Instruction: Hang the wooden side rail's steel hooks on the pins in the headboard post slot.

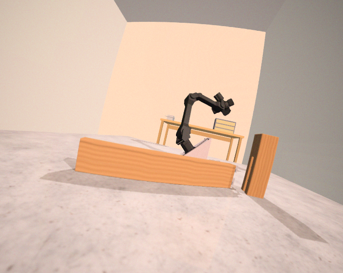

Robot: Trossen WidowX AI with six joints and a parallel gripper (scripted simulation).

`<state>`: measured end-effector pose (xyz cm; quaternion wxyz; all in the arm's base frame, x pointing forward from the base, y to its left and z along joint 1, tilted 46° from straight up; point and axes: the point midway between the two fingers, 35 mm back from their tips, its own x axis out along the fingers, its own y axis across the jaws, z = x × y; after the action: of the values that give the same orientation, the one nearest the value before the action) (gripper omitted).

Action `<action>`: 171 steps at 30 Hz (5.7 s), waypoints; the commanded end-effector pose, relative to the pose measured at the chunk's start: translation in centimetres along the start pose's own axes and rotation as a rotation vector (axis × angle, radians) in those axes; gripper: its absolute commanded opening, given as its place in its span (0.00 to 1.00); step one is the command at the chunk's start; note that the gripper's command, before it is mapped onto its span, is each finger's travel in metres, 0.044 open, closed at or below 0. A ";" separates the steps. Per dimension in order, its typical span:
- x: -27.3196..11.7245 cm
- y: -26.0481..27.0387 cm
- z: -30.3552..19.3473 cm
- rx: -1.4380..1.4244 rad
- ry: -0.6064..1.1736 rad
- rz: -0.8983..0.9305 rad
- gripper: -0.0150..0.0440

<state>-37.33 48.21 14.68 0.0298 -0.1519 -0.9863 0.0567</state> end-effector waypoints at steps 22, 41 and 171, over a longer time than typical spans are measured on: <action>-20.9 14.1 5.8 0.839 0.241 0.745 1.00; -44.0 14.4 11.4 1.401 0.971 1.299 1.00; -79.0 -14.2 10.6 0.479 4.120 1.120 1.00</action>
<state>31.64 10.03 2.50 -0.7801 0.2593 -0.5664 -0.0585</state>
